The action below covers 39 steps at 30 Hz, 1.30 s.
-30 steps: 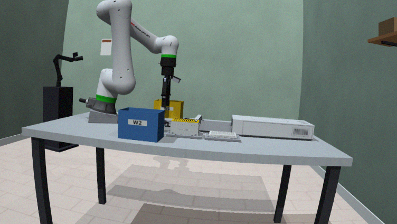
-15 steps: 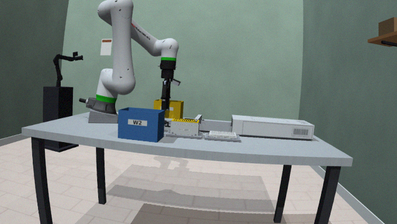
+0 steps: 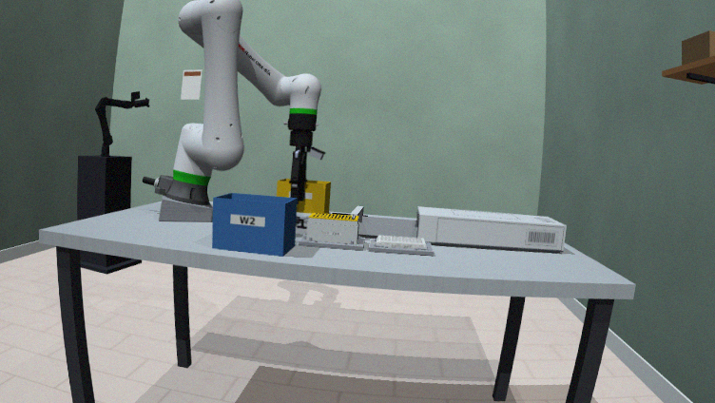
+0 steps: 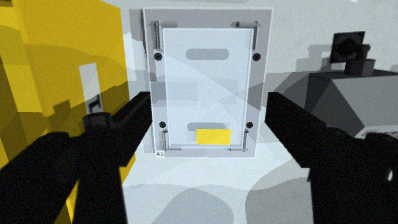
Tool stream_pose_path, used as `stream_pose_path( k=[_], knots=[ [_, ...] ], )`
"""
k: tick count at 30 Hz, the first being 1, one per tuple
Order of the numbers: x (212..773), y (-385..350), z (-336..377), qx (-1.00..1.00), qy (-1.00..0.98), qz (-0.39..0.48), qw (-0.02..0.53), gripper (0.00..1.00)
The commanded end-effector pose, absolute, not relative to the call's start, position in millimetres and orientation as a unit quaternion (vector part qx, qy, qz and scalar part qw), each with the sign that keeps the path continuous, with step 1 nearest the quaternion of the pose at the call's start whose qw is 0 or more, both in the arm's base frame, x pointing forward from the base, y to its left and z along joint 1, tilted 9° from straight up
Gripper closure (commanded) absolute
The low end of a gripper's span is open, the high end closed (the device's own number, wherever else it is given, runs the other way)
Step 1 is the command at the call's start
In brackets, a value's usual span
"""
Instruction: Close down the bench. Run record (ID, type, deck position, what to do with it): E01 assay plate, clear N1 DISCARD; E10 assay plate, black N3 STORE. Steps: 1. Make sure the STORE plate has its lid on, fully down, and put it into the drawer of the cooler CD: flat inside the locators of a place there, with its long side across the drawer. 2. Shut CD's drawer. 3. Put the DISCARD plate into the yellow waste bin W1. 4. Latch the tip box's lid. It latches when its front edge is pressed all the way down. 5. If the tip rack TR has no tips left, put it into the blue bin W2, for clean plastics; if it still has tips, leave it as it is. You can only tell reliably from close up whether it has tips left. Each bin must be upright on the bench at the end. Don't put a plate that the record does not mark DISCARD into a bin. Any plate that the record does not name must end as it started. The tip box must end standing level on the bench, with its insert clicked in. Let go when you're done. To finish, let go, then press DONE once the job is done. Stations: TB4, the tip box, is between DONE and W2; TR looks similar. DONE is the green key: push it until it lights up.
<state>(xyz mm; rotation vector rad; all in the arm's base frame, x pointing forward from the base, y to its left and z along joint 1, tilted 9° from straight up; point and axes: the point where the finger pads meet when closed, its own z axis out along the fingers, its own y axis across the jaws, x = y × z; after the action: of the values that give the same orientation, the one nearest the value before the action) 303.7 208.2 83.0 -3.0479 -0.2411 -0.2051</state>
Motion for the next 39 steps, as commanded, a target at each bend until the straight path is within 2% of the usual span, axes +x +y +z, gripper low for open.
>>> stream_pose_path(
  k=[1, 39],
  knots=[
    [305, 209, 79, -0.994, -0.079, -0.067, 0.039, 0.30],
    [310, 212, 40, -0.994, -0.079, -0.067, 0.039, 0.30]
  ],
)
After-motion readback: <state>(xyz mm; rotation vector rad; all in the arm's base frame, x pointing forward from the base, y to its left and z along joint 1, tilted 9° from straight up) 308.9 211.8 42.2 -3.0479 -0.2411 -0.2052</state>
